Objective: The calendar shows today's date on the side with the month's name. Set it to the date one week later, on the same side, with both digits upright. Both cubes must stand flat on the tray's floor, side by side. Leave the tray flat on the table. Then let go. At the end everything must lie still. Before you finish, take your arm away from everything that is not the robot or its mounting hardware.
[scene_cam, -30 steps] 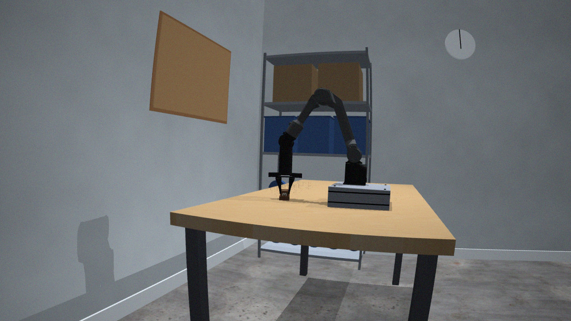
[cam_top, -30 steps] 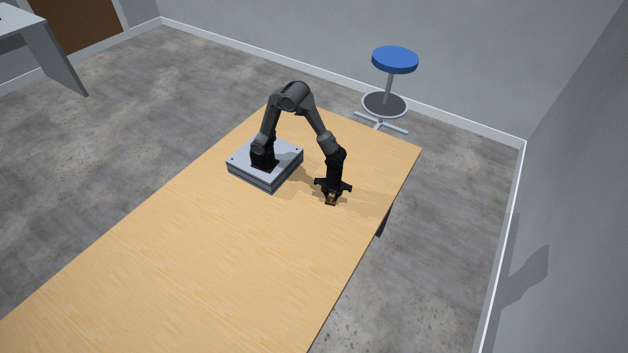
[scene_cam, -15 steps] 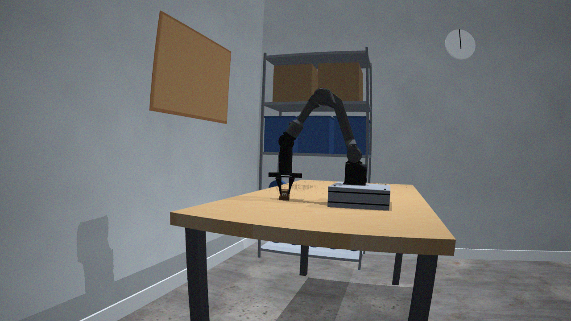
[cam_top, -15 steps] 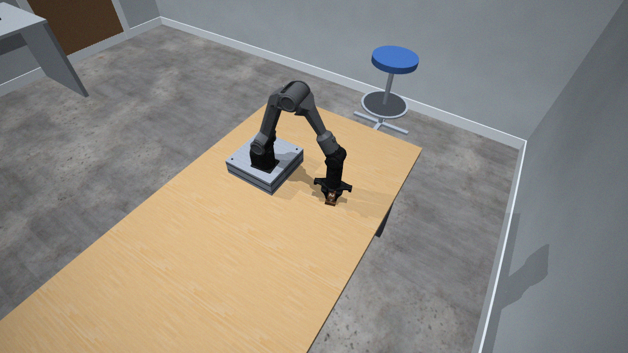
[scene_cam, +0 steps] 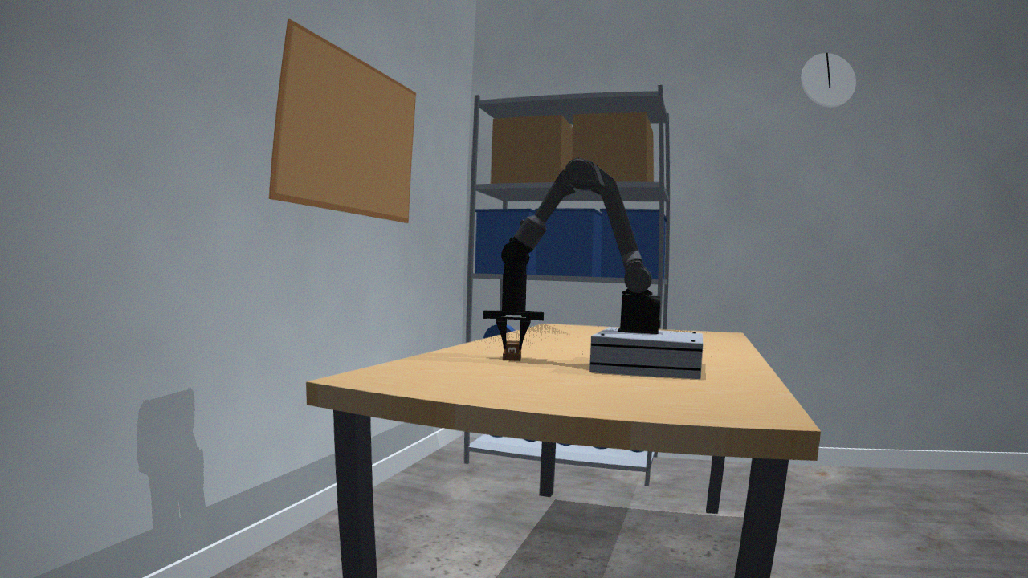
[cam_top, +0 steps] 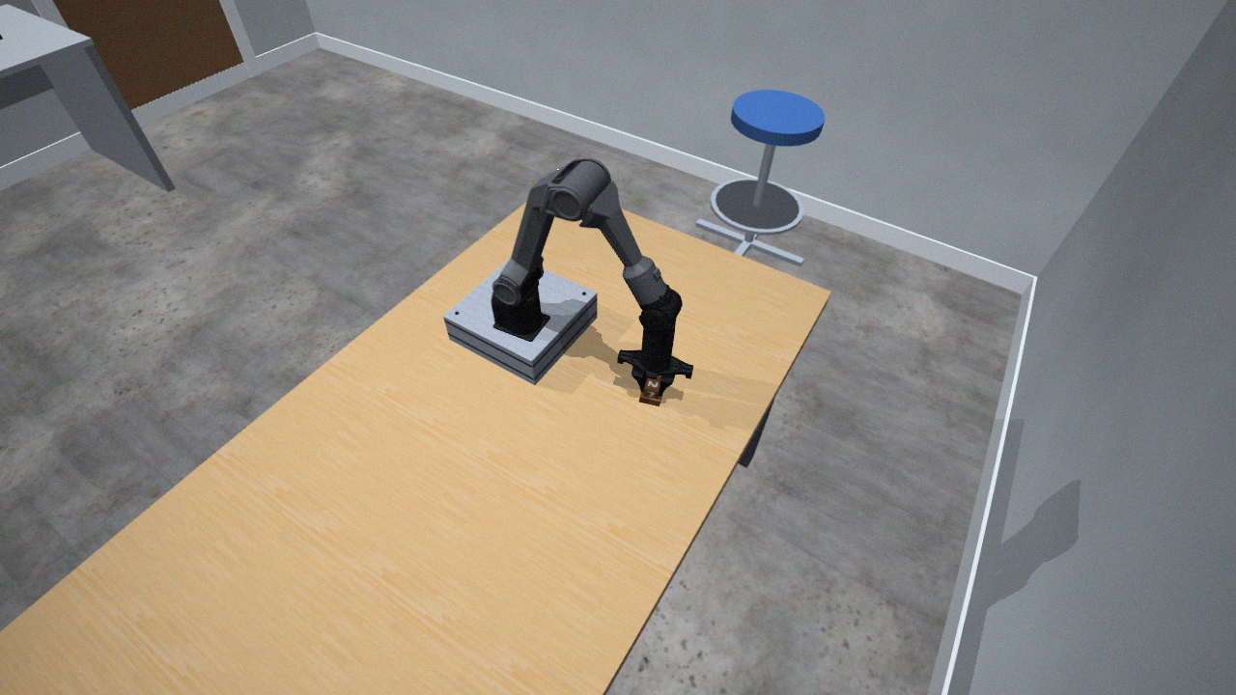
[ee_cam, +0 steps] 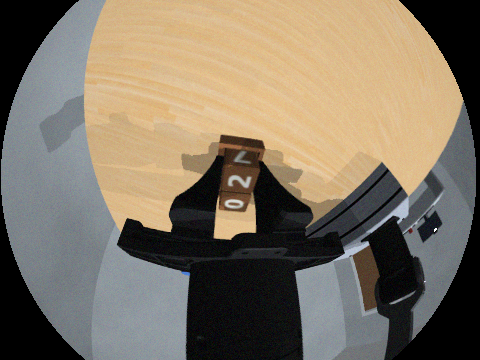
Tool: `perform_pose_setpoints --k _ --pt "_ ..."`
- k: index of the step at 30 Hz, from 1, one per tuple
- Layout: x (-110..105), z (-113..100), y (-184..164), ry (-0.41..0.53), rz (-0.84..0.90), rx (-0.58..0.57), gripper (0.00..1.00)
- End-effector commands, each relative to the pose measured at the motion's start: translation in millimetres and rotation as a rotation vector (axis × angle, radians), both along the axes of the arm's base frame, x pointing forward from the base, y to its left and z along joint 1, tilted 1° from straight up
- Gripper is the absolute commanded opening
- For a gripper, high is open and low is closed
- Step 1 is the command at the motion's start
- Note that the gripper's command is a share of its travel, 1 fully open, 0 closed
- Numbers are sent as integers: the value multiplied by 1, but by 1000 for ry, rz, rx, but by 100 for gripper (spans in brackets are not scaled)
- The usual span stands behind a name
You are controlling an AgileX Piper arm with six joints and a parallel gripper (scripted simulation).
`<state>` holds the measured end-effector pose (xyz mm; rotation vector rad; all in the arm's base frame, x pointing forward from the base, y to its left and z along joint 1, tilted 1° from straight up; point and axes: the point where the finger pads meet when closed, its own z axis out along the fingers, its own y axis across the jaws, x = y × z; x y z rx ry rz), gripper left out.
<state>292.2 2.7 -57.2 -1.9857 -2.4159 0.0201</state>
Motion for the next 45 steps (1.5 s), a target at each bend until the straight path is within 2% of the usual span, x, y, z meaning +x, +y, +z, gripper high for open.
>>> perform_pose_setpoints --k 1,3,4,6,7,9,10,12,13,15,16,28,35,45 --pt "0 0 0 1 -1 0 35" --pt "0 0 0 1 -1 0 35" --pt "0 0 0 1 -1 0 40" --pt "0 0 0 1 -1 0 40" --pt "0 0 0 1 -1 0 45" --pt "0 0 0 1 -1 0 45" --pt "0 0 0 1 -1 0 51" --pt "0 0 0 1 -1 0 51" --pt "0 0 0 1 -1 0 56" --pt "0 0 0 1 -1 0 56" --pt "0 0 0 1 -1 0 61" --pt "0 0 0 0 -1 0 61" --pt "1 9 0 -5 -1 0 61" --pt "2 58 0 -5 -1 0 61"
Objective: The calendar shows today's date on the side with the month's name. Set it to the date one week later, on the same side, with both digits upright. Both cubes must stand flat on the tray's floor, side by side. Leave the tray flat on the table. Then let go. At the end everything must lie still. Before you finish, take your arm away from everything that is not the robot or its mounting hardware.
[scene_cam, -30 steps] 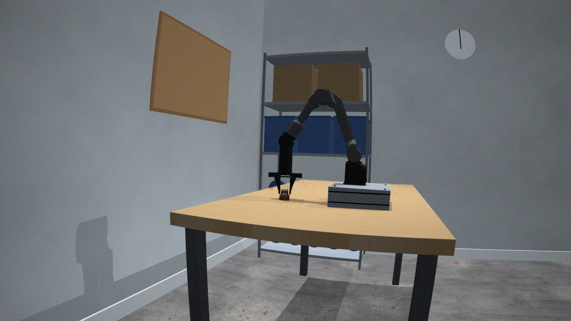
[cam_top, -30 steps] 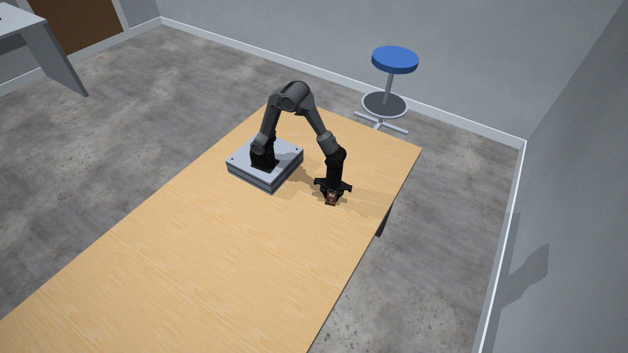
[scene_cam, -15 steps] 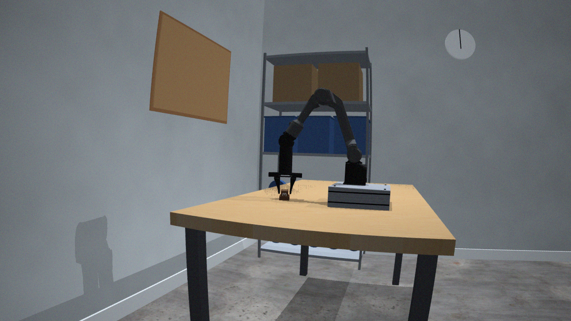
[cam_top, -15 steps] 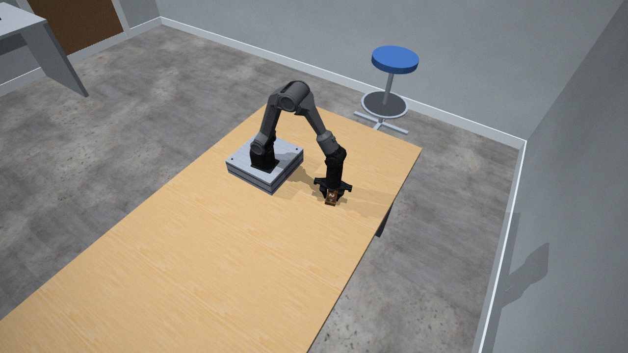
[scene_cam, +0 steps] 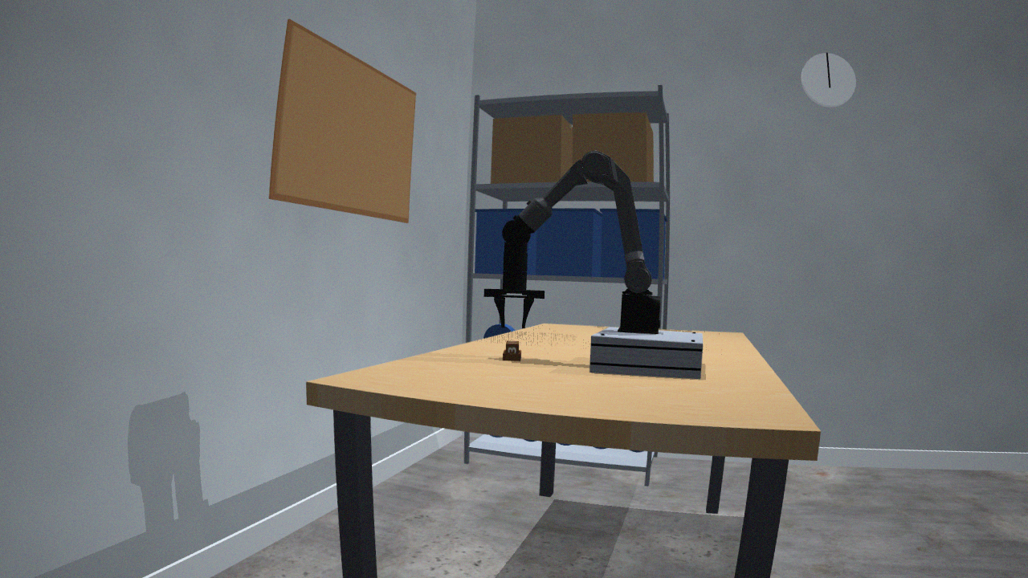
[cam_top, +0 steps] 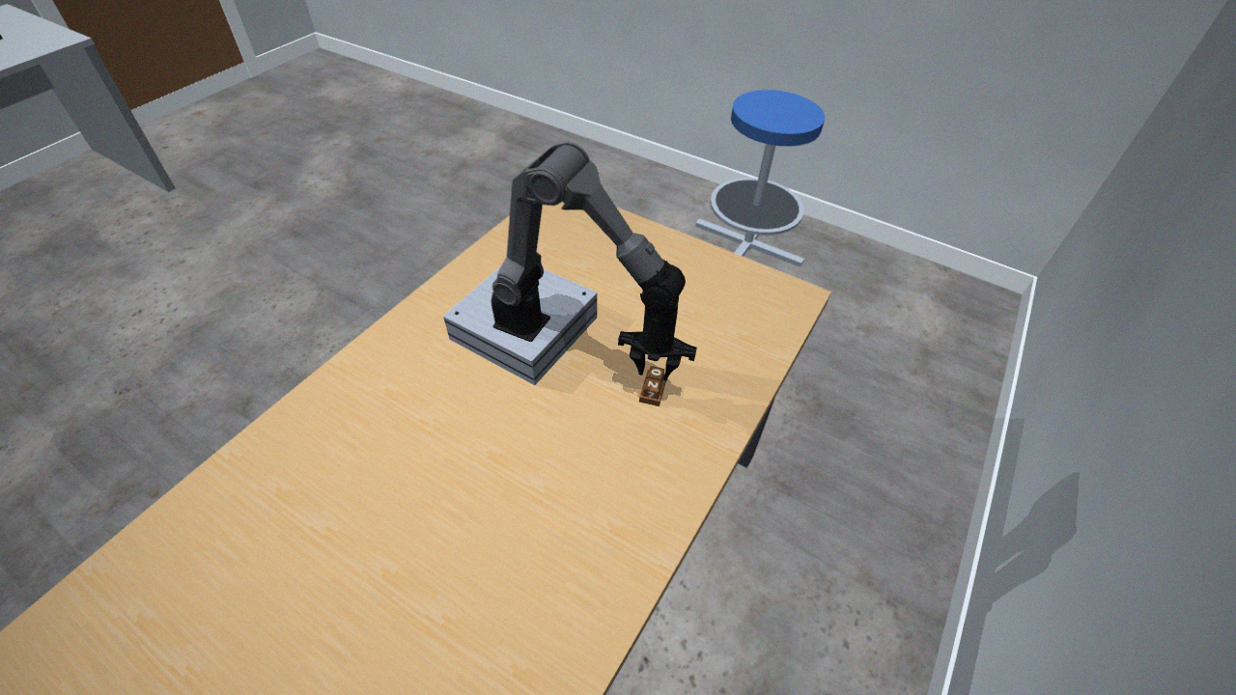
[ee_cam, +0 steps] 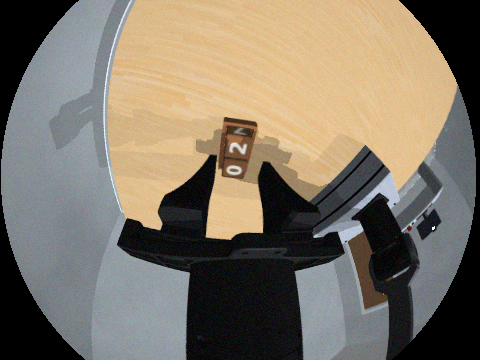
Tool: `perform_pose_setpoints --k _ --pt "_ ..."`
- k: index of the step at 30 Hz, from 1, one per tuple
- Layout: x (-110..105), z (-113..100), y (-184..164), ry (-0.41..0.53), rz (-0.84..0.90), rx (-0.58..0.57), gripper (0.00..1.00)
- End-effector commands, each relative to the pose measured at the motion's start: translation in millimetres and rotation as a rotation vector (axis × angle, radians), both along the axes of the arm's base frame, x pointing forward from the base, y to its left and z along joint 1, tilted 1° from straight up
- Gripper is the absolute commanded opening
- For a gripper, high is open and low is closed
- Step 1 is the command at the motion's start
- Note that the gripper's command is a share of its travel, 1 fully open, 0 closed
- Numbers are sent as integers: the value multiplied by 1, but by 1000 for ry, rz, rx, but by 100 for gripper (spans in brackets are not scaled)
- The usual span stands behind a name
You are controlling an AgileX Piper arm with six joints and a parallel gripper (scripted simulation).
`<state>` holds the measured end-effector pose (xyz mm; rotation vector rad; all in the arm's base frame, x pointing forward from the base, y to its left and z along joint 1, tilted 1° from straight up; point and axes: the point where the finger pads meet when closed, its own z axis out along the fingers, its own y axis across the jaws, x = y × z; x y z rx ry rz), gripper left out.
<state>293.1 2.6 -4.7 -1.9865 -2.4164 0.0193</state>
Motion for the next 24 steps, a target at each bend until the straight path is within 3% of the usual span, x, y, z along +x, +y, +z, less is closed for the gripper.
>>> perform_pose_setpoints --k 1,5,15,16,24 --pt "1 11 0 -4 -1 1 61" --pt "2 28 0 -4 -1 1 61" --pt "1 38 0 0 -1 1 61" --pt "1 38 0 0 -1 1 100" --pt "1 38 0 0 -1 1 100"
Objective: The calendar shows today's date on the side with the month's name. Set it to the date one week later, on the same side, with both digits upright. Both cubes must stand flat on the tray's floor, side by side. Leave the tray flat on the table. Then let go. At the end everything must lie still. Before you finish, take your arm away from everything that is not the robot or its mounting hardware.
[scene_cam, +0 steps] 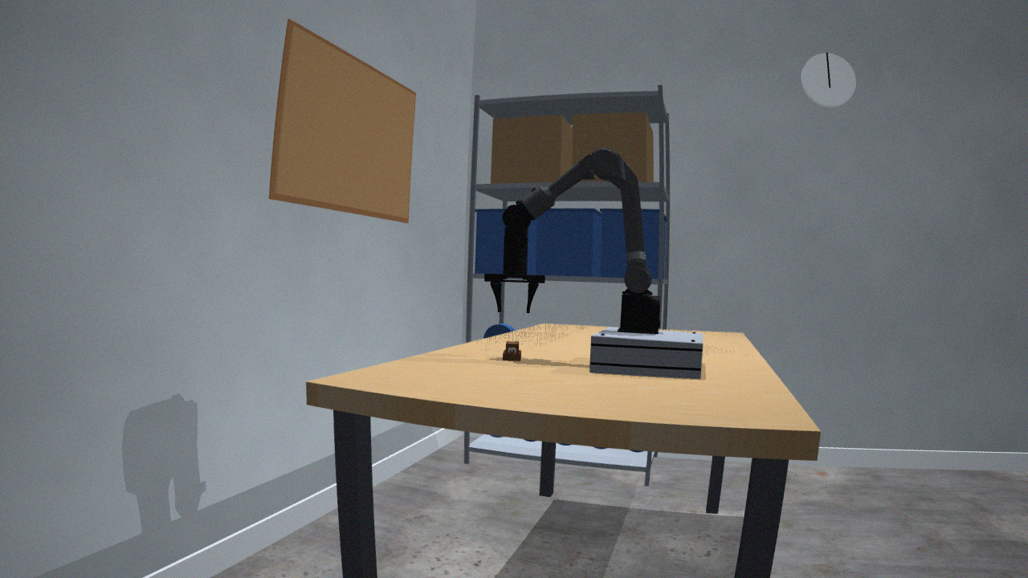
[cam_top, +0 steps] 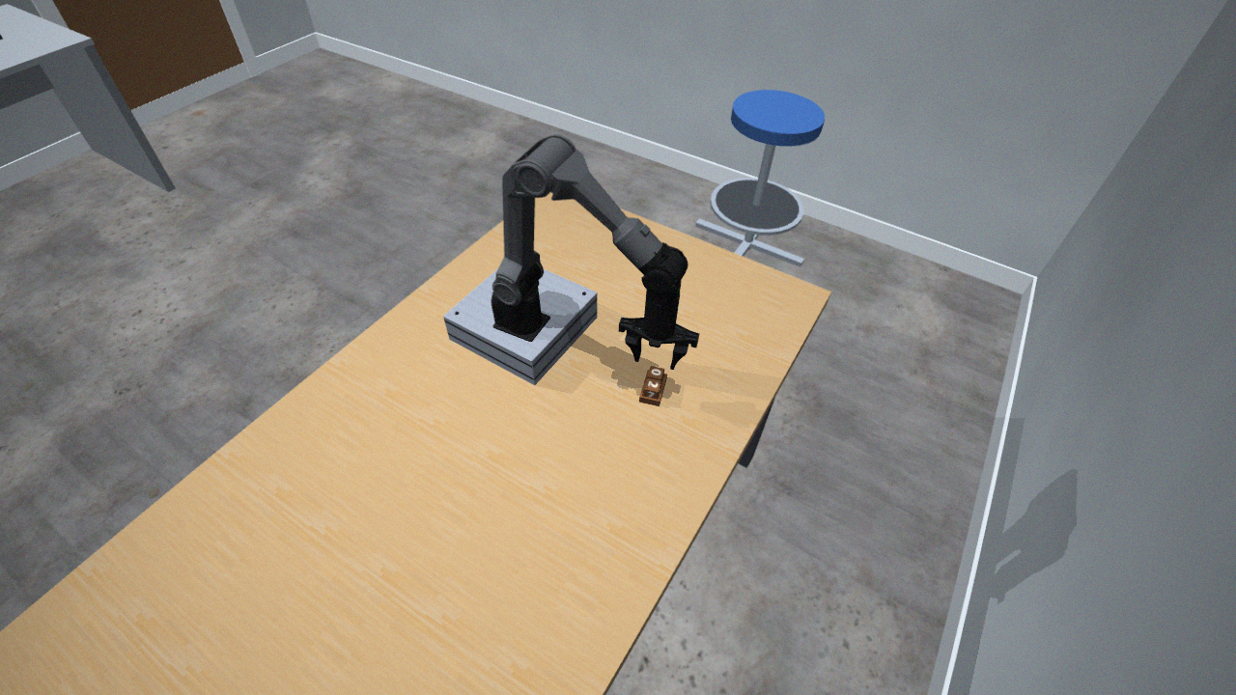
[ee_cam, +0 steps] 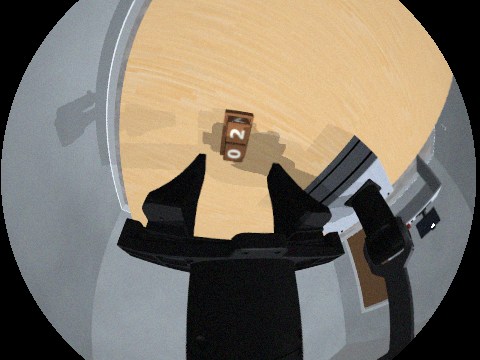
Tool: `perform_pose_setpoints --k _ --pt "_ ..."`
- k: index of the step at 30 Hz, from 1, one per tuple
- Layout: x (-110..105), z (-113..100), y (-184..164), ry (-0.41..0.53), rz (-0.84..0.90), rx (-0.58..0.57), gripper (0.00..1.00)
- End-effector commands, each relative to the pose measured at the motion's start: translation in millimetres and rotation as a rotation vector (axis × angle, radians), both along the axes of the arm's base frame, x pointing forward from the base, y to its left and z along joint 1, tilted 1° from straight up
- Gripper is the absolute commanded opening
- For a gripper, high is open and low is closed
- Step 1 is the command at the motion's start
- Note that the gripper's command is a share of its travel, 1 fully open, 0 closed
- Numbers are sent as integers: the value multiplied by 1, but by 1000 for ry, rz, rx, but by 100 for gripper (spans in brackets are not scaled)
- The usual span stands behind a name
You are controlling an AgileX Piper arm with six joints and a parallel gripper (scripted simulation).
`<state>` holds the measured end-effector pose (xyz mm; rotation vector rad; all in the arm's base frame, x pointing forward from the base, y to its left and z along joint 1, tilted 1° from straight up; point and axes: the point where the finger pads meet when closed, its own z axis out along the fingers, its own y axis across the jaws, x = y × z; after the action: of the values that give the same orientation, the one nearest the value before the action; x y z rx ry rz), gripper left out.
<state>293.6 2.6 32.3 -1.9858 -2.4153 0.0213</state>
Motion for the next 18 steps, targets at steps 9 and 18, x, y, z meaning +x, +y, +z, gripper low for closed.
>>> perform_pose_setpoints --k 9,18 --pt "0 1 0 -2 -1 1 100" --pt "1 4 0 -3 -1 1 100"
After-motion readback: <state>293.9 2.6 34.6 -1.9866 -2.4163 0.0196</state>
